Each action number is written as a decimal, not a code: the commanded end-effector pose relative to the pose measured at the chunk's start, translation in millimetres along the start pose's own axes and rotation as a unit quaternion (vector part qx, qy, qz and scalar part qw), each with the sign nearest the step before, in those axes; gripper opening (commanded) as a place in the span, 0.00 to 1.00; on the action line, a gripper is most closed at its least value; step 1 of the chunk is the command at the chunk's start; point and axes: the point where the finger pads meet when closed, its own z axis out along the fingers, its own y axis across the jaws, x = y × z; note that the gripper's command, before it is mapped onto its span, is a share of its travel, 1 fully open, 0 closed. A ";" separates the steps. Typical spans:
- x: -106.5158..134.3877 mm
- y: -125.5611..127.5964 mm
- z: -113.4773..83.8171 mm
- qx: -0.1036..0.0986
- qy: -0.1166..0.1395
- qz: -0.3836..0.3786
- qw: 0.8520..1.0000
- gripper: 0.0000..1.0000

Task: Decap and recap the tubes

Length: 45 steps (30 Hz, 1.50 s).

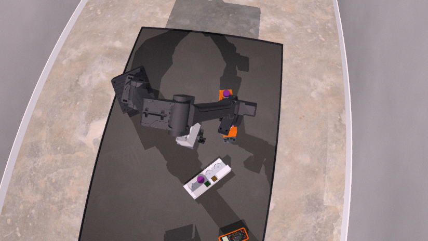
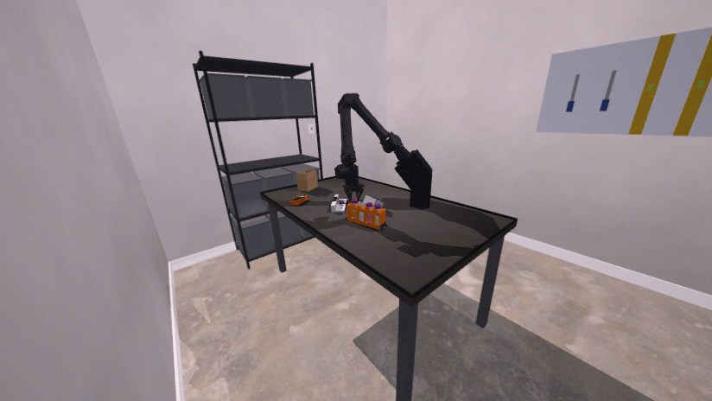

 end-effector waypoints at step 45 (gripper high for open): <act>1.0 -5.9 10.2 0.005 0.002 -0.481 0.877 0.00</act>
